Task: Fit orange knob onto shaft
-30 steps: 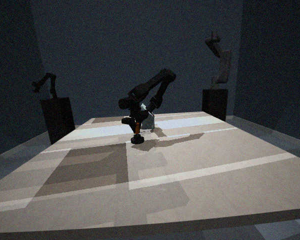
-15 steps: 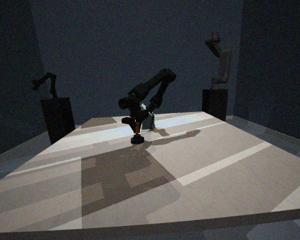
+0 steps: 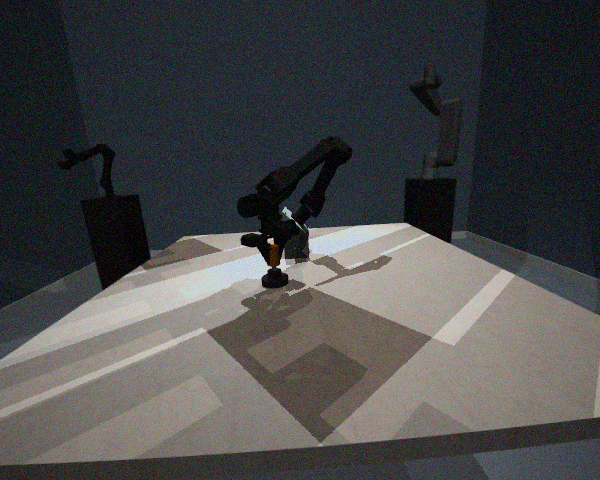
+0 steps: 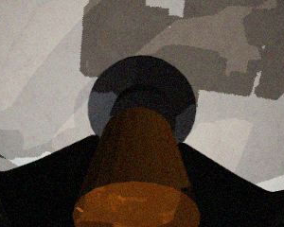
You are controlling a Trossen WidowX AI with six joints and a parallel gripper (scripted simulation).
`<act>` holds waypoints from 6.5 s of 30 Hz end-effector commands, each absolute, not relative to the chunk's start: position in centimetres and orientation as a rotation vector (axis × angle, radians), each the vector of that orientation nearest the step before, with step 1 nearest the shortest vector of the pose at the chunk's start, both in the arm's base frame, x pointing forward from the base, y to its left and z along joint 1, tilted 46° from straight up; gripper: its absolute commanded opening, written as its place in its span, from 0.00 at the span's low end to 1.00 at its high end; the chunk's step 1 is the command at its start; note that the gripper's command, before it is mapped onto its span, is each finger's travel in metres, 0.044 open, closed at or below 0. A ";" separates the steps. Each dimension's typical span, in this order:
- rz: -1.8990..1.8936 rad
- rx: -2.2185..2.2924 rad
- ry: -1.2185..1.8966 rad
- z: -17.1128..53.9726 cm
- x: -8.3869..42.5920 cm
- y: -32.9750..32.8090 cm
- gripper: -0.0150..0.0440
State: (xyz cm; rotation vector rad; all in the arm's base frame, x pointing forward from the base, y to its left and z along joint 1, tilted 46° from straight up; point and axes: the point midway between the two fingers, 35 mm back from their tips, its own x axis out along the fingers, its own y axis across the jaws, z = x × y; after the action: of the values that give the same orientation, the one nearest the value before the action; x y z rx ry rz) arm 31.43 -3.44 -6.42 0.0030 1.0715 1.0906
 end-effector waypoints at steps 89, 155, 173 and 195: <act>0.965 0.178 1.190 -6.2 31.3 -3.6 0.25; 0.839 0.344 1.291 -6.3 31.9 -3.6 0.25; 0.839 0.345 1.291 -6.5 31.4 -3.3 0.25; 0.705 0.510 1.382 -6.4 31.6 -3.6 0.25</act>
State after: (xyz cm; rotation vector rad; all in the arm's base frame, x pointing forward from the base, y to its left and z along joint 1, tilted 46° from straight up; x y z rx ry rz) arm 31.34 -3.52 -6.25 0.4666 1.3562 0.7465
